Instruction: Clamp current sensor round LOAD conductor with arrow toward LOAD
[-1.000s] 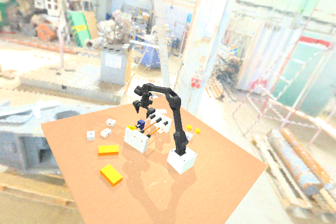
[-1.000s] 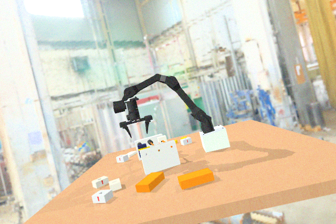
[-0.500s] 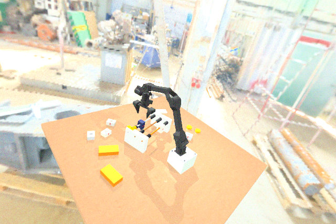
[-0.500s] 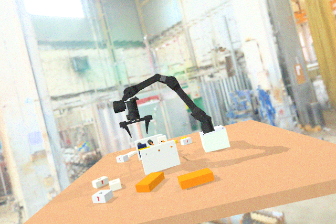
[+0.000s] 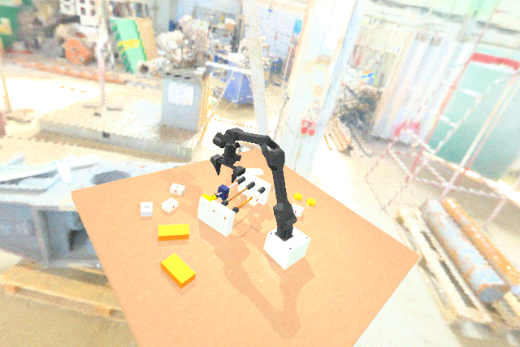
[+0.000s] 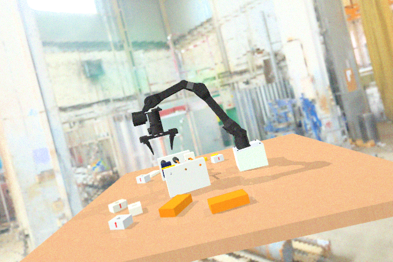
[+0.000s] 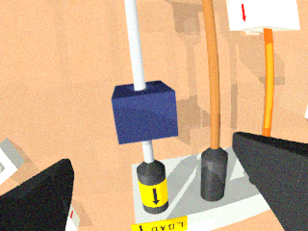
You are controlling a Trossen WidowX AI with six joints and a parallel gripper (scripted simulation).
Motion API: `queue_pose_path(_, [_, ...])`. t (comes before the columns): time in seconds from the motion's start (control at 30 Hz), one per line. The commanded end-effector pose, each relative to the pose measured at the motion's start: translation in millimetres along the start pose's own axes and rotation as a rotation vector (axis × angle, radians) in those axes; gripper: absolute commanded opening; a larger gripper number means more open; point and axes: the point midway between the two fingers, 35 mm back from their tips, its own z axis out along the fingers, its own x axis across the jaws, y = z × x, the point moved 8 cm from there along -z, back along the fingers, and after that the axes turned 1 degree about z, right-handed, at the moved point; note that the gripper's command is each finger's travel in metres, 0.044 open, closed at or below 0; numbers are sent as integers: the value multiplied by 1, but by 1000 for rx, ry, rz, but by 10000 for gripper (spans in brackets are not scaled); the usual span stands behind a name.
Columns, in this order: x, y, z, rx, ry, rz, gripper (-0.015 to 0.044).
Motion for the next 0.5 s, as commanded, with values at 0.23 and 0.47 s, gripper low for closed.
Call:
queue_pose_path(0.23, [-6, -19, 3, -70, 14, -81, 440])
queue_pose_path(0.47, [-49, -97, 15, -398, 124, -437, 440])
